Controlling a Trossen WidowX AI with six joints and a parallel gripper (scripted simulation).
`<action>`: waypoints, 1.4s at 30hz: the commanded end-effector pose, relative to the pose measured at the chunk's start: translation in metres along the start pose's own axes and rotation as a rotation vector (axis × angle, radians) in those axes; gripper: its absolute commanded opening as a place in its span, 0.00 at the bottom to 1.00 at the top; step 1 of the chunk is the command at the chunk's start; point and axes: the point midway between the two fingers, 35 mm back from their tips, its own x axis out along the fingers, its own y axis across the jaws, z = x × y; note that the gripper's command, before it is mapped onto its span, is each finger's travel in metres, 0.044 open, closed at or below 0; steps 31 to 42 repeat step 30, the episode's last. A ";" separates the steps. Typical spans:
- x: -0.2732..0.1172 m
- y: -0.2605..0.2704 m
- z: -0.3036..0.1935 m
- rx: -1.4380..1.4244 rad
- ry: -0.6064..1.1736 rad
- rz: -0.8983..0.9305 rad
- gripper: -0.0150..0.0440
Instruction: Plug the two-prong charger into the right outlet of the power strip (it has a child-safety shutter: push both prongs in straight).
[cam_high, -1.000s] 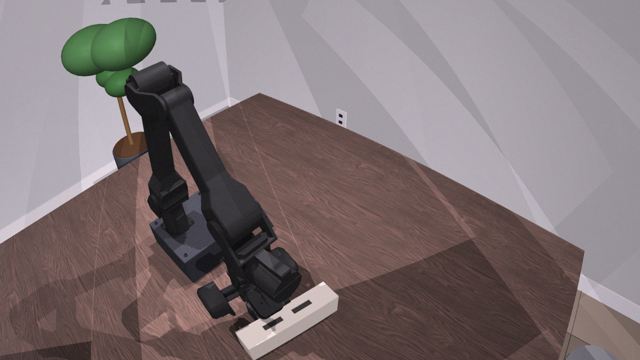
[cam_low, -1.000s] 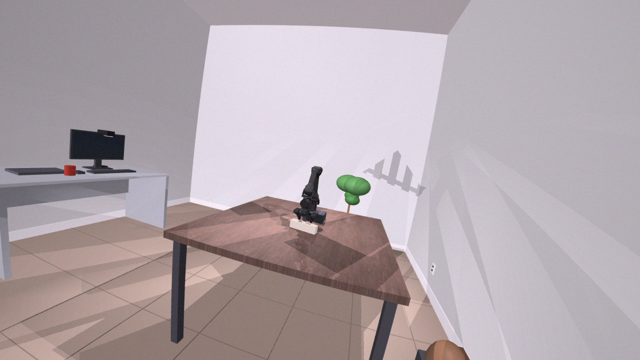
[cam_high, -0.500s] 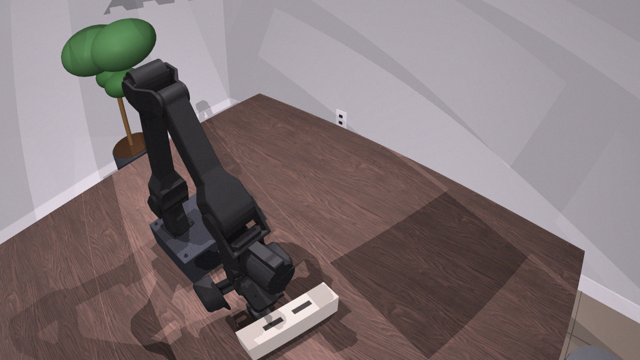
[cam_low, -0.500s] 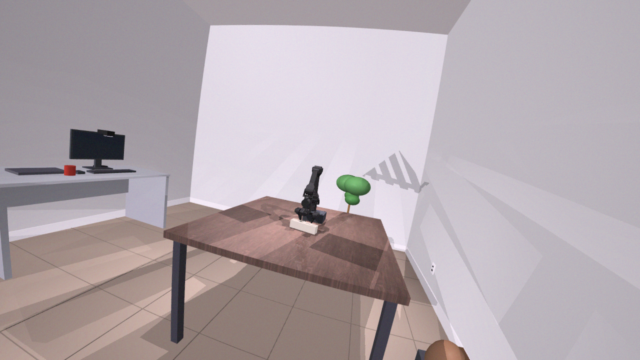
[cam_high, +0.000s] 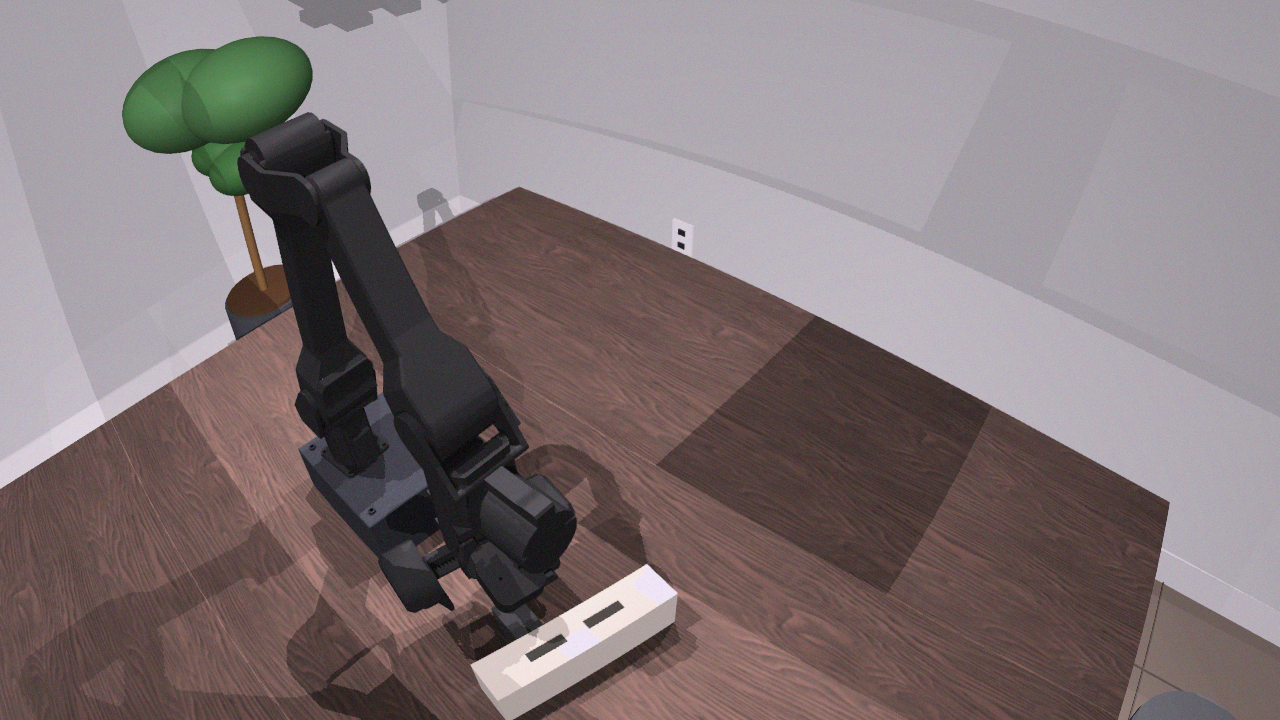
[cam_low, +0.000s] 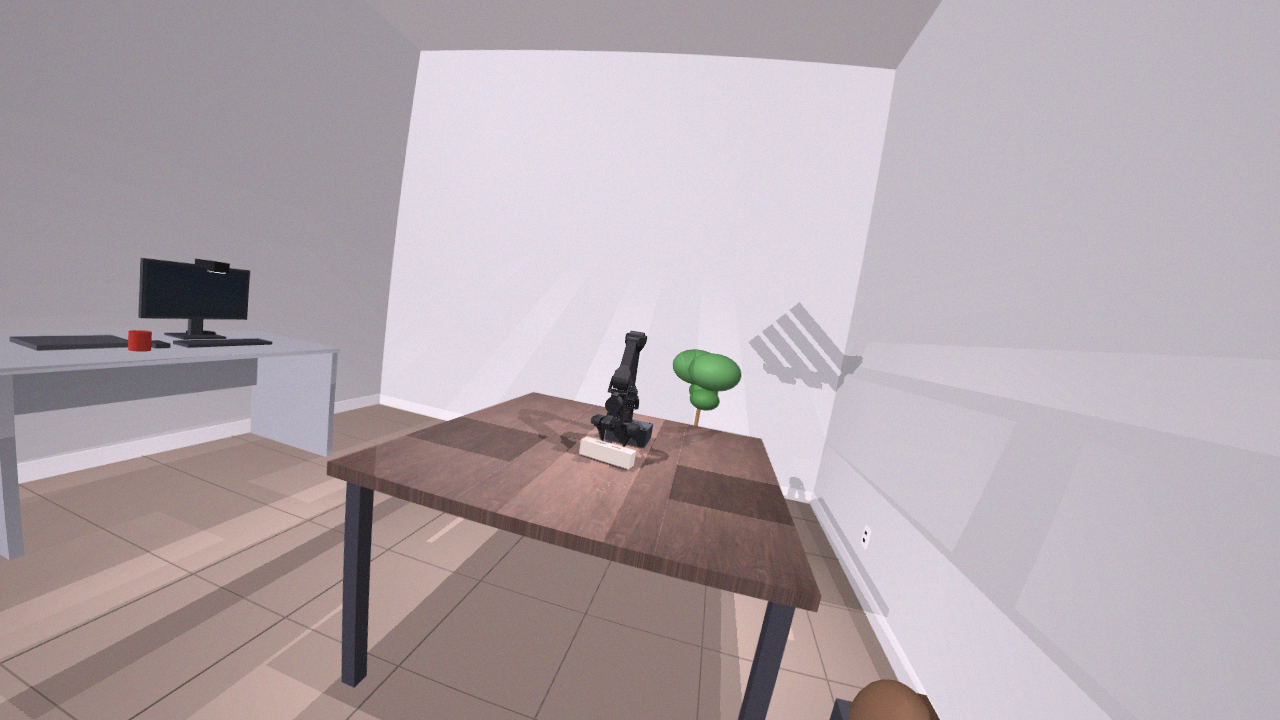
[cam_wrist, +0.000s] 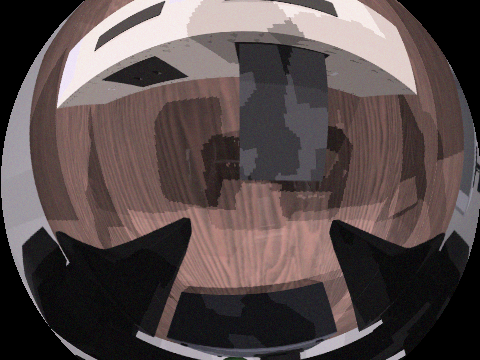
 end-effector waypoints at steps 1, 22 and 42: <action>-0.014 0.000 0.005 -0.004 -0.106 -0.007 1.00; -0.076 -0.001 0.013 0.006 -0.581 0.001 1.00; -0.076 -0.001 0.013 0.006 -0.581 0.001 1.00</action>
